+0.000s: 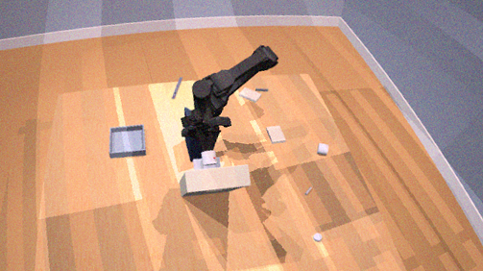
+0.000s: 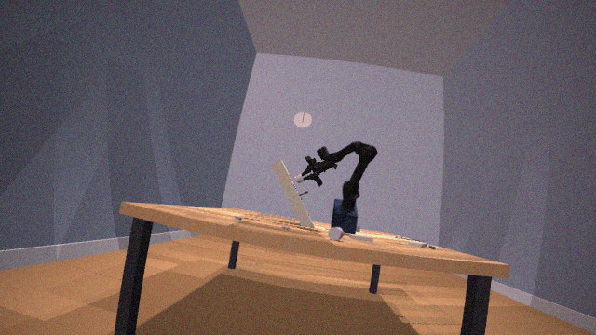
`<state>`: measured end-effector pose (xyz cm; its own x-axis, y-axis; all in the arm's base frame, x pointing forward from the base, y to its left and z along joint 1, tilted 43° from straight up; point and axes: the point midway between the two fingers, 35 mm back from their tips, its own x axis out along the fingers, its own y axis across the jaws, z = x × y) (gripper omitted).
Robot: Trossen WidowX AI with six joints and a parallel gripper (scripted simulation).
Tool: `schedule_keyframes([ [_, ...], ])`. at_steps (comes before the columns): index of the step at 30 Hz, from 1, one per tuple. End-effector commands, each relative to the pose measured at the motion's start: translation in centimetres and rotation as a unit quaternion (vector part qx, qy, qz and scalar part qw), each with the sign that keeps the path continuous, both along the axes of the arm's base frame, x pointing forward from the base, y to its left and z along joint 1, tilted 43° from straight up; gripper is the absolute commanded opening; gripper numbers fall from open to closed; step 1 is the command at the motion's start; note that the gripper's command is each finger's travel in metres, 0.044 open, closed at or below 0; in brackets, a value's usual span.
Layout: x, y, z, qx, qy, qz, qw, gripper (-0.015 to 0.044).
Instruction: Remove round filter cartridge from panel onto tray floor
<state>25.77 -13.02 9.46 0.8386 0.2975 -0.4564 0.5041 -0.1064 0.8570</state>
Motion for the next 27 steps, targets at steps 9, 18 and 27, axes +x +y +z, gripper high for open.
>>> schedule_keyframes([
  [9,-1.6,2.5,-2.2,-0.004,-0.005,0.0,1.0,0.0],
  [18,-1.9,3.0,-2.7,0.002,-0.002,0.002,1.0,0.0105],
  [27,-1.9,3.0,-2.7,0.001,-0.002,0.001,1.0,0.0105],
])
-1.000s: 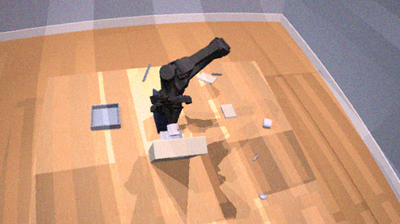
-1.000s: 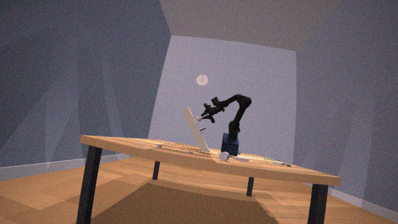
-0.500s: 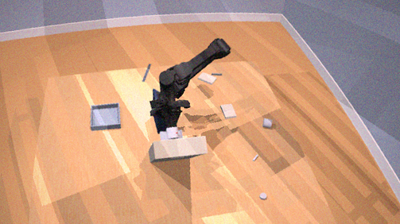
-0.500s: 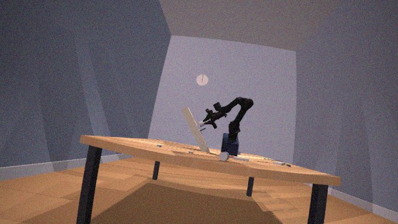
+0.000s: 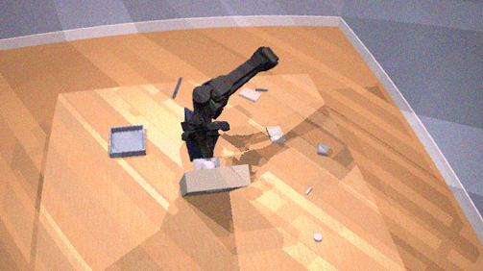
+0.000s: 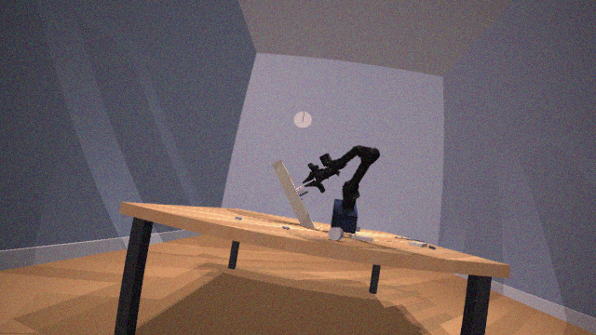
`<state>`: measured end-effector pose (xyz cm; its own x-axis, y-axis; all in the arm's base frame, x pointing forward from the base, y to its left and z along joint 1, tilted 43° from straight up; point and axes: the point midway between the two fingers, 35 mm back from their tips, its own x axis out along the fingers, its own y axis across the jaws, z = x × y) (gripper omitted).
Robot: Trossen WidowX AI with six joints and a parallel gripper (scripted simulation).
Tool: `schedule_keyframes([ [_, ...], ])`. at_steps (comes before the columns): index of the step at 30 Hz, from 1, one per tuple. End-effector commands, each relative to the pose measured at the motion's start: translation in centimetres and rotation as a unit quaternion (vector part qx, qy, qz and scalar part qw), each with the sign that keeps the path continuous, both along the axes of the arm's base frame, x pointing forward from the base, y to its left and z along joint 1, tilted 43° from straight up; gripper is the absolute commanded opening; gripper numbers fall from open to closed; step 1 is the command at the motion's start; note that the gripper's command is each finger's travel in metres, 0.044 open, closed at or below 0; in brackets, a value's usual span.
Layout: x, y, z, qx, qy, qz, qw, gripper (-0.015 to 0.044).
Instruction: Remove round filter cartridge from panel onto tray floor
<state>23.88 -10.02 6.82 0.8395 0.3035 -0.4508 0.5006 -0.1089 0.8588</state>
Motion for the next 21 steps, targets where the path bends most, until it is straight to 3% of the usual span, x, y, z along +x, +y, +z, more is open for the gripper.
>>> schedule_keyframes([
  [1,-0.2,0.3,-0.2,-0.005,-0.002,-0.002,1.0,0.0105],
  [14,3.0,-4.7,4.7,-0.007,-0.003,-0.002,1.0,0.0105],
  [21,2.8,-8.4,8.7,-0.015,-0.006,-0.003,1.0,0.0288],
])
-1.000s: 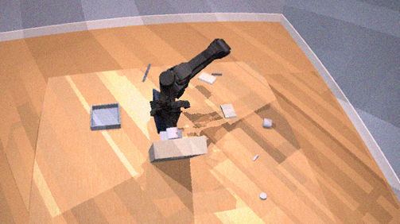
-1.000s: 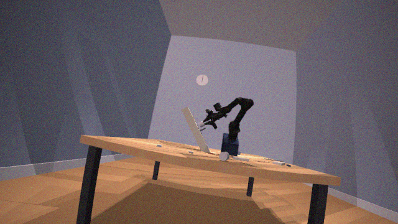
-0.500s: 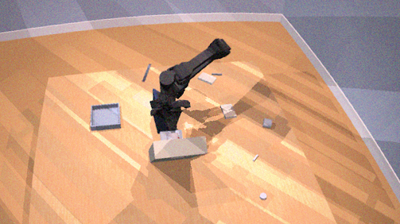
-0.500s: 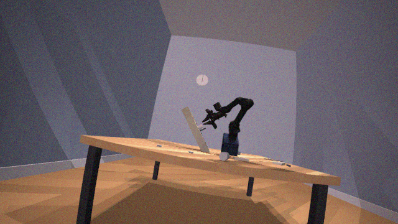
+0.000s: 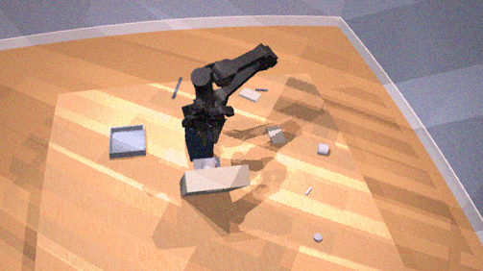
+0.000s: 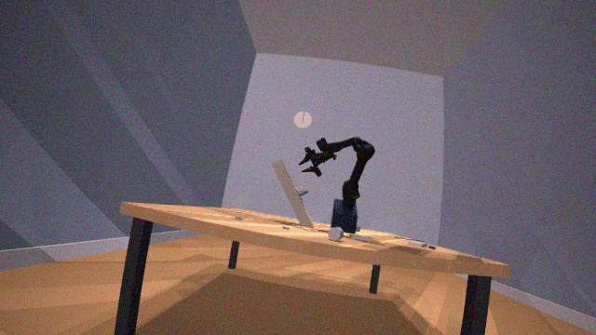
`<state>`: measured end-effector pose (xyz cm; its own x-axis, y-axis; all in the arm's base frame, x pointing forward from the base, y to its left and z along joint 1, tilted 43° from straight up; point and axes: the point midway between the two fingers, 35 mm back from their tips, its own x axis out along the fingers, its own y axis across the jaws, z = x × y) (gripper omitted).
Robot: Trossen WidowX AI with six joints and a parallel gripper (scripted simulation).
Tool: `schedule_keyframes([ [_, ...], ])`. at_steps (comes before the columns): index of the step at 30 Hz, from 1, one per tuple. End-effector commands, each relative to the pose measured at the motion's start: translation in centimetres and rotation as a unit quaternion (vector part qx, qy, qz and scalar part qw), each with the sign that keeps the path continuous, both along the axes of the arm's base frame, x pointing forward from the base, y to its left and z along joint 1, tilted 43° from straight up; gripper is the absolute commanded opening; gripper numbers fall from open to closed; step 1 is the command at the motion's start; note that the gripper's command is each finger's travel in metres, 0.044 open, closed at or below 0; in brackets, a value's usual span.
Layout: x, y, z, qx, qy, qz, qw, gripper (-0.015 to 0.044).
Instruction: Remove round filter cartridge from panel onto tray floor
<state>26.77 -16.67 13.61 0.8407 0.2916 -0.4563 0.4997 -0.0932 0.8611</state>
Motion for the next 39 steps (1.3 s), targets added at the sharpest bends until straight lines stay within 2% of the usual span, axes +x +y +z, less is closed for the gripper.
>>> schedule_keyframes([
  [1,-0.2,-2.3,2.7,-0.006,-0.006,-0.001,1.0,0.0315],
  [4,-0.5,-3.2,3.8,-0.008,-0.008,-0.002,1.0,0.0393],
  [7,-0.6,-2.2,2.6,-0.049,-0.006,0.036,0.998,0.0315],
  [8,-0.7,-1.5,1.8,-0.077,-0.005,0.064,0.995,0.0305],
  [13,-1.7,2.1,-1.9,-0.204,-0.015,0.216,0.955,0.0305],
  [19,-3.6,6.1,-5.2,-0.308,-0.056,0.39,0.866,0.0305],
  [39,-2.6,7.1,-6.6,-0.311,-0.057,0.395,0.862,0.0305],
])
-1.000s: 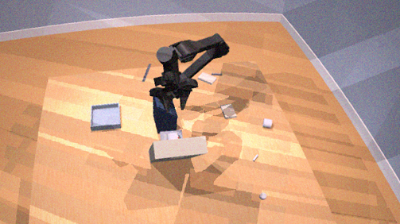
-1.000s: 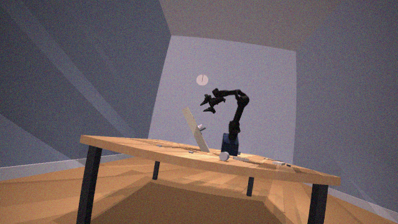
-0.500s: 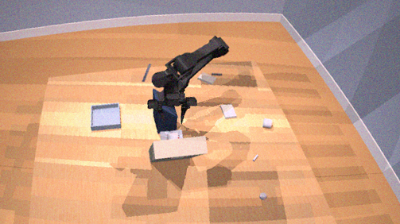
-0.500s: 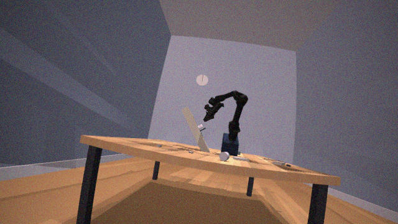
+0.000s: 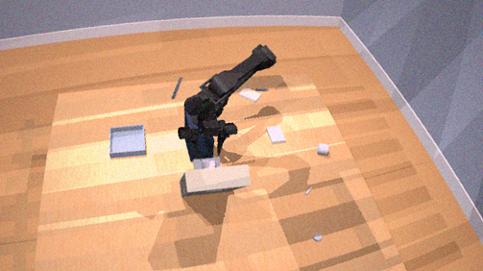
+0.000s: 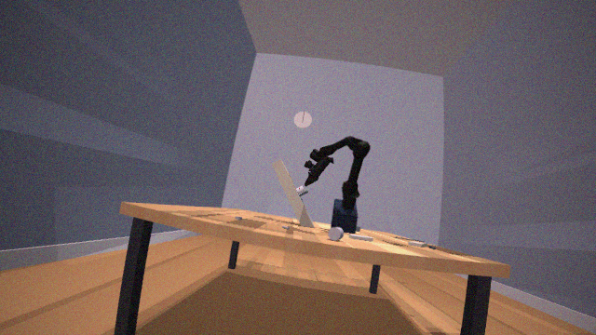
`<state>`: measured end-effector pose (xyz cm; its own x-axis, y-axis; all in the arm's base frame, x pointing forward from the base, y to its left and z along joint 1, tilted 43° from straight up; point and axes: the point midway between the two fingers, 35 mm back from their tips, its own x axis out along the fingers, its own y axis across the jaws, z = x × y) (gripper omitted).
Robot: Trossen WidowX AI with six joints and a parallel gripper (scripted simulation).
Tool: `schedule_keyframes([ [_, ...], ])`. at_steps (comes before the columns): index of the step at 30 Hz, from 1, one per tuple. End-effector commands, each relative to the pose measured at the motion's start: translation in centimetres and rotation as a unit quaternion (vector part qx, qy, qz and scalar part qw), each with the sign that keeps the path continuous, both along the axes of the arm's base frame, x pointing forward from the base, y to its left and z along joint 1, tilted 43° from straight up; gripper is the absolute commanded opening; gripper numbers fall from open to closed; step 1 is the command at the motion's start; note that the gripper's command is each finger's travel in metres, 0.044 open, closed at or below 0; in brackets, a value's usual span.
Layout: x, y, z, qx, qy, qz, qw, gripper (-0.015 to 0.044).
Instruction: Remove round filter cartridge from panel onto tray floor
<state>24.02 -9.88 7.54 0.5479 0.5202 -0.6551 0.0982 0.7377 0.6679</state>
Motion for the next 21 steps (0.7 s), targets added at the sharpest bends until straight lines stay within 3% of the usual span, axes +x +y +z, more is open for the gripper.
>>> schedule_keyframes([
  [1,0.2,0.4,-0.6,0.002,0.005,0.0,1.0,0.0305],
  [21,1.8,2.1,-2.5,0.003,0.003,0.001,1.0,0.0305],
])
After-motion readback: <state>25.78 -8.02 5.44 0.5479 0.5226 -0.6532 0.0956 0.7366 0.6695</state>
